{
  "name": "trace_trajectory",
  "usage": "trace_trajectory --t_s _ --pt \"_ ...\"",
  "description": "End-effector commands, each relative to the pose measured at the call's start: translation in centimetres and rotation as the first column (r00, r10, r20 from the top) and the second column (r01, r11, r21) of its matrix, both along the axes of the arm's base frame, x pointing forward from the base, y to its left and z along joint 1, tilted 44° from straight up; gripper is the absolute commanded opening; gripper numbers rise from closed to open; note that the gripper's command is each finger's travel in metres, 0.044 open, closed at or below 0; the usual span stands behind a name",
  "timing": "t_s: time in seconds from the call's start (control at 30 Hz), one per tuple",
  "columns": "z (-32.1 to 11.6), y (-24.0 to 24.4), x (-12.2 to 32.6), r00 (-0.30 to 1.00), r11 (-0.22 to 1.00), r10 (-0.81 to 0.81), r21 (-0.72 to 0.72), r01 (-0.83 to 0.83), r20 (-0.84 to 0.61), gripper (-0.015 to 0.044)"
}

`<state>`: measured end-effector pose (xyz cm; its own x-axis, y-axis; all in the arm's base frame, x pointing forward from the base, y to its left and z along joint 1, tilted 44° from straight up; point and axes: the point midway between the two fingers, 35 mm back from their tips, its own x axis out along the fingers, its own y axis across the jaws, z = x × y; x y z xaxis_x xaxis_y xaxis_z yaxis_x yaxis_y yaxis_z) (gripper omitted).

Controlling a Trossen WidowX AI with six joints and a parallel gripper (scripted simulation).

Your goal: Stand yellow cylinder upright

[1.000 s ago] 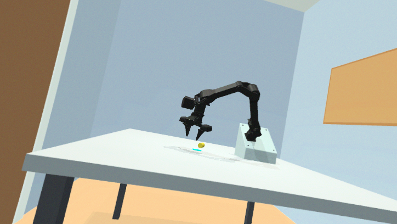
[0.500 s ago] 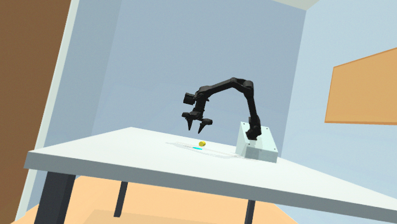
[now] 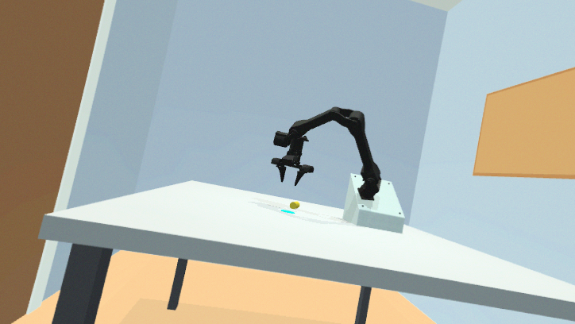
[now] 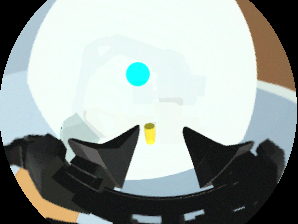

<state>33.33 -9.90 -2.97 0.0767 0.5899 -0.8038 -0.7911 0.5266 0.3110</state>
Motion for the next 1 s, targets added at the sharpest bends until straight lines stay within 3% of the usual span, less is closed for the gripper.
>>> trace_trajectory --t_s 0.0,0.6,0.83,0.97 --pt "-1.0 -1.4 -1.5 1.0 1.0 0.013 0.026 -0.013 0.011 0.0309" --pt "-3.7 -4.9 -6.4 0.995 0.993 0.051 0.106 -0.06 0.083 0.0309" --pt "-10.2 1.1 -5.3 0.995 0.992 0.05 0.107 -0.059 0.084 0.0309" --pt "-11.5 2.6 -5.3 0.995 0.992 0.051 0.11 -0.06 0.085 0.0309"
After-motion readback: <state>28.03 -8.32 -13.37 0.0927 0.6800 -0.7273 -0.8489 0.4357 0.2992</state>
